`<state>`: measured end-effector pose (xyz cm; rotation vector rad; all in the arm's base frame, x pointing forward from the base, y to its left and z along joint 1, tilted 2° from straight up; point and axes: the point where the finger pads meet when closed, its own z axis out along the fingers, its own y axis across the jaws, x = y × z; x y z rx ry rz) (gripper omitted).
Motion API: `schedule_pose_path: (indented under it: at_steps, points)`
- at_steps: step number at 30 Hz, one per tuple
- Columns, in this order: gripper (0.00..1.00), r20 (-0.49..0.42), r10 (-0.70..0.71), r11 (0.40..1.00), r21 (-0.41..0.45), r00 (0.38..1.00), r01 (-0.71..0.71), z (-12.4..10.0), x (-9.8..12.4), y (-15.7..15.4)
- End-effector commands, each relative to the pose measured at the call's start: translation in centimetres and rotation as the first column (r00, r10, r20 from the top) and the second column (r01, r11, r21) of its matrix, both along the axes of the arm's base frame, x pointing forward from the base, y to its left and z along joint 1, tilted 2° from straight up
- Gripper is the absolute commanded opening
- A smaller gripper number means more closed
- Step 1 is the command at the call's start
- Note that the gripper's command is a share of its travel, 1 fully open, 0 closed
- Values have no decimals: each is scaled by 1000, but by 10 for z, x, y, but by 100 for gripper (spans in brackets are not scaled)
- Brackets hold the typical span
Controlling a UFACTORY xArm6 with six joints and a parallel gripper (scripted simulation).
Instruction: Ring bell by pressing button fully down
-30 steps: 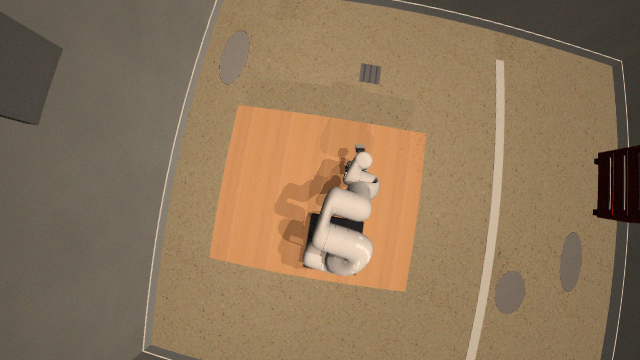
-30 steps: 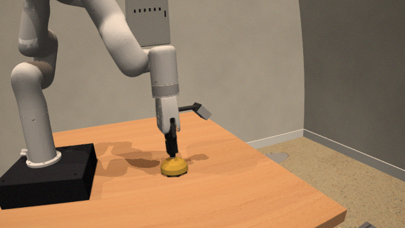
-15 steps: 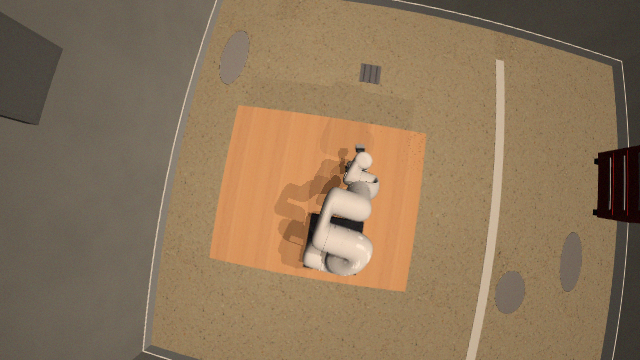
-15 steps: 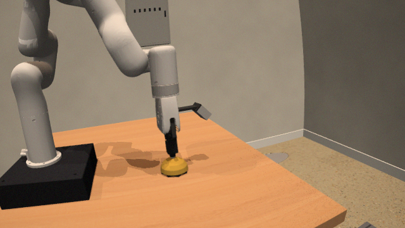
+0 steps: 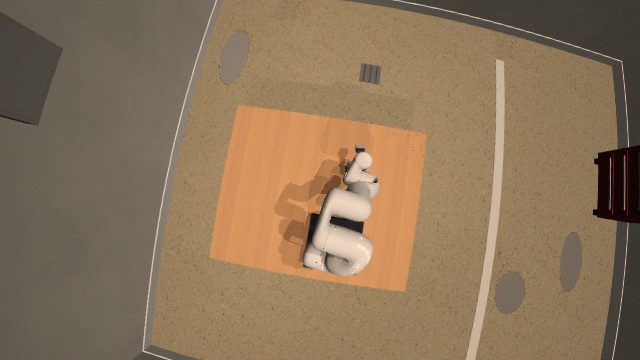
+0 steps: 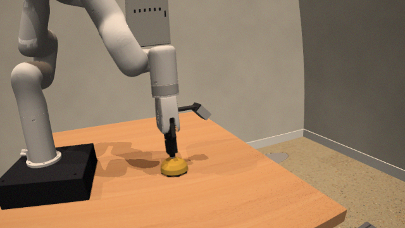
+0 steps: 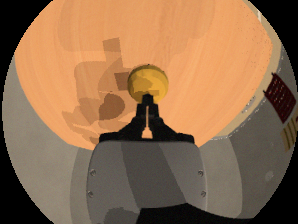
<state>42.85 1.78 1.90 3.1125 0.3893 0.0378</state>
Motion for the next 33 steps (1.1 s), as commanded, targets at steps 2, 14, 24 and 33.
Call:
schedule_pose_path:
  at_steps: [2,14,24,33]
  points:
    - [0,4,0,1000,0,1000,0,11,1,0]
    - [0,4,0,1000,0,1000,0,38,0,0]
    - [0,4,0,1000,0,1000,0,58,0,0]
    - [0,4,0,1000,0,1000,0,68,0,0]
